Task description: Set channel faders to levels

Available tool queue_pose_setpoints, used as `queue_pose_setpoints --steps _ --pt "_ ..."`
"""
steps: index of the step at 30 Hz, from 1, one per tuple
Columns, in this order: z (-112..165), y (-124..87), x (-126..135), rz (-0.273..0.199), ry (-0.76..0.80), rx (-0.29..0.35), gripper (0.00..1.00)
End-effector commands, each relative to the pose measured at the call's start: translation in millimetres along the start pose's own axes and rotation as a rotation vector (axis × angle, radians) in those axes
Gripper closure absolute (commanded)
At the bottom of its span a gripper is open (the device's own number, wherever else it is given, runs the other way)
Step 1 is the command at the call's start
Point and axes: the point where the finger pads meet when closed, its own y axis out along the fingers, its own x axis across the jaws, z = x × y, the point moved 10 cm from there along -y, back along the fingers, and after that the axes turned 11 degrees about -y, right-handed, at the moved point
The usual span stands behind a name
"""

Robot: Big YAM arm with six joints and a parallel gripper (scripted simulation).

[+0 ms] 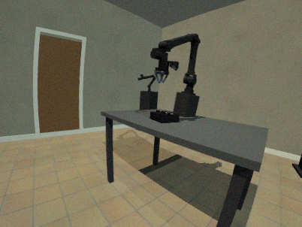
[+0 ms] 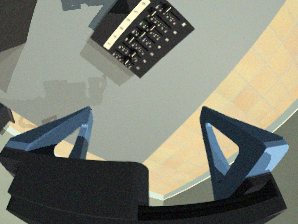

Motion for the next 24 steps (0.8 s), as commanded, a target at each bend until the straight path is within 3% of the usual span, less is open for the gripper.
queue_pose_setpoints --steps 1,8,15,17,24 --pt "-3.4 -14.9 0.4 0.042 0.045 0.025 0.0" --pt "-6.3 -9.2 1.1 0.053 0.27 0.018 0.0" --pt "-10.9 0.4 2.7 0.066 0.647 0.001 0.0" --pt "-10.9 0.4 2.7 0.066 0.647 0.001 0.0" --pt "-14.0 13.0 6.0 0.066 1.046 -0.034 0.0"
